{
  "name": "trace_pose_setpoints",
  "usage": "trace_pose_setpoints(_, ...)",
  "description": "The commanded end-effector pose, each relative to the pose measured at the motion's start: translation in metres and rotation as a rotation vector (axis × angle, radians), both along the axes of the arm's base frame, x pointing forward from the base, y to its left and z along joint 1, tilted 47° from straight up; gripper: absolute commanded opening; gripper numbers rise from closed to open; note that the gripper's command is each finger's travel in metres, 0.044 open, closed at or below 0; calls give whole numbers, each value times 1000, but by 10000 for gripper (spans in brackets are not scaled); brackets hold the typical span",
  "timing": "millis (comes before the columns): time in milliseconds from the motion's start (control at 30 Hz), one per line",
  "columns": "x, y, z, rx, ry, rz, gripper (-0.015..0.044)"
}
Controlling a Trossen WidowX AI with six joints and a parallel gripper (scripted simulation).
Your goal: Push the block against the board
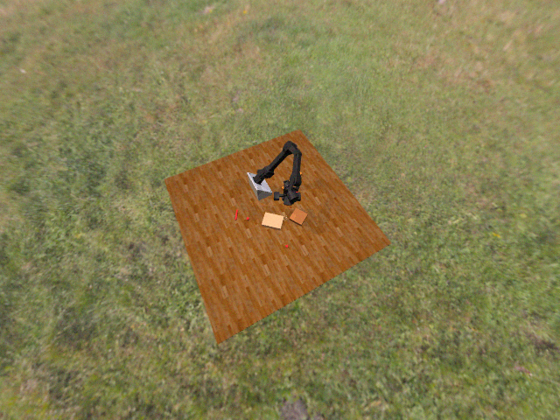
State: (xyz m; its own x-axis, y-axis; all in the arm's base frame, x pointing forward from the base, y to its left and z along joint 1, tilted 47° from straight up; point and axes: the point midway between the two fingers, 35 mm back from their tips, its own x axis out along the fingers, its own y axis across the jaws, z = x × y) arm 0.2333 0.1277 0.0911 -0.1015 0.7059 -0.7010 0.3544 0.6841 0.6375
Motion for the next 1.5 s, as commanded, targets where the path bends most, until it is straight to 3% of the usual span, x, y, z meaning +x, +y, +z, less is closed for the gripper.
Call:
trace_pose_setpoints(0,-41,12,-2,19,-12,26,0)
trace_pose_setpoints(167,-49,16,-5,22,-16,32,0)
trace_pose_setpoints(367,-55,54,-41,26,-15,32,0)
trace_pose_setpoints(1467,-98,65,-22,17,-15,35,0)
